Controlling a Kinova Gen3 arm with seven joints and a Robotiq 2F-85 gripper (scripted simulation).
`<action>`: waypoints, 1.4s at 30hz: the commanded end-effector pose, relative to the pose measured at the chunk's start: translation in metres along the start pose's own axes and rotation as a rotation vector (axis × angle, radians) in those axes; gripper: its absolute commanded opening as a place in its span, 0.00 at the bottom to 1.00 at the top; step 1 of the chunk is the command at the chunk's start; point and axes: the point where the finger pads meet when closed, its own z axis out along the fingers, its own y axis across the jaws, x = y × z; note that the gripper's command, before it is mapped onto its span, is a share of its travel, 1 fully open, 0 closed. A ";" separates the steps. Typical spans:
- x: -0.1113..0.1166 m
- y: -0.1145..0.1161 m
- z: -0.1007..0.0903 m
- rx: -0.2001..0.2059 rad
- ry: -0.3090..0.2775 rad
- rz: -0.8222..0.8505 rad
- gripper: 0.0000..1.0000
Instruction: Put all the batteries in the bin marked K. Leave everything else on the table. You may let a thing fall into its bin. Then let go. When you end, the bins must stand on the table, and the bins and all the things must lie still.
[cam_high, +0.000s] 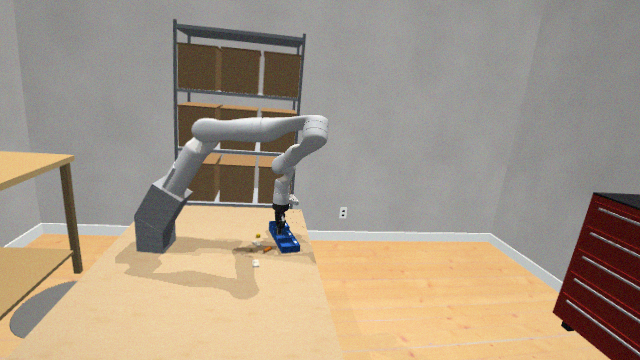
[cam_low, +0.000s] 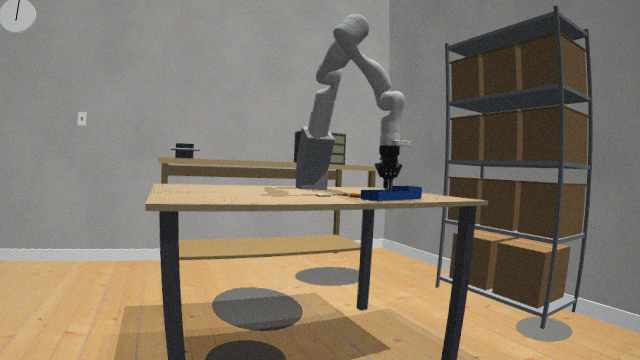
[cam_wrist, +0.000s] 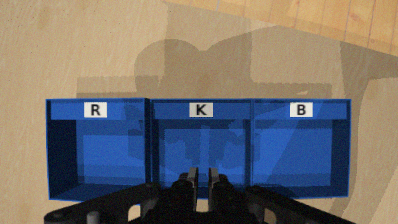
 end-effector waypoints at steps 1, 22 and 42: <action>0.002 0.001 -0.005 -0.002 0.005 -0.001 0.09; 0.002 0.001 -0.043 -0.002 0.005 -0.001 0.09; 0.000 -0.084 -0.043 -0.002 0.005 -0.001 0.09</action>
